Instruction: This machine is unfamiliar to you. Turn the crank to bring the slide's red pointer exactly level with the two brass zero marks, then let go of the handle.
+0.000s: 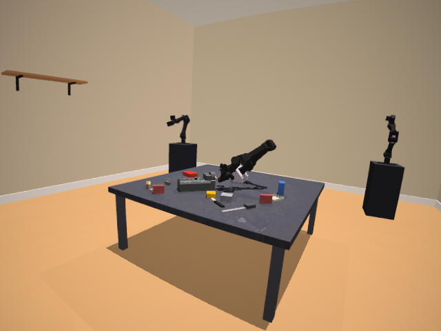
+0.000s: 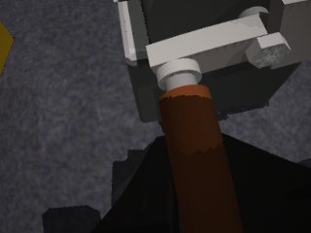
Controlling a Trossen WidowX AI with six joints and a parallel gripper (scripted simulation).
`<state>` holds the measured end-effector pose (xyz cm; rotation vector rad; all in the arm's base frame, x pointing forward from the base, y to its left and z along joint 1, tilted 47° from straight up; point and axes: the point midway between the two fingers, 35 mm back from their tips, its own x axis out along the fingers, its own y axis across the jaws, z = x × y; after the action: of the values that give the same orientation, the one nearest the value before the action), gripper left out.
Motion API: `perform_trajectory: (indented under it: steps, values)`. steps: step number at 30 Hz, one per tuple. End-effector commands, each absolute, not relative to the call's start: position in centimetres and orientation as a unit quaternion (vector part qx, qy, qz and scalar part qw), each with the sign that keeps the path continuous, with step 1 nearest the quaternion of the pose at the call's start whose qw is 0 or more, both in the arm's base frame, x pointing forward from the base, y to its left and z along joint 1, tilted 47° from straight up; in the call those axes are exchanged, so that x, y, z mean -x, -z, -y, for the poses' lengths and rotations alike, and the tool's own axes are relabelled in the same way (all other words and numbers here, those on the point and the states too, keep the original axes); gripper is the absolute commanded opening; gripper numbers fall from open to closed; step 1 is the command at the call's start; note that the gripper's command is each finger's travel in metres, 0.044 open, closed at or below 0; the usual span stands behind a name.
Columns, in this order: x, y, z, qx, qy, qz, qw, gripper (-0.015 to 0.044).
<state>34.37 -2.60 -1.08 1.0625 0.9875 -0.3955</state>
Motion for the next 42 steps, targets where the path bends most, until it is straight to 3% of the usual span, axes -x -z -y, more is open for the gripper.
perform_trajectory:
  steps: [1,42]
  values:
    - [-34.5,0.4,3.1,-0.483,0.179,-0.443,0.733,0.0]
    - [-33.6,-0.5,5.3,-0.483,0.18,-0.443,0.734,0.0]
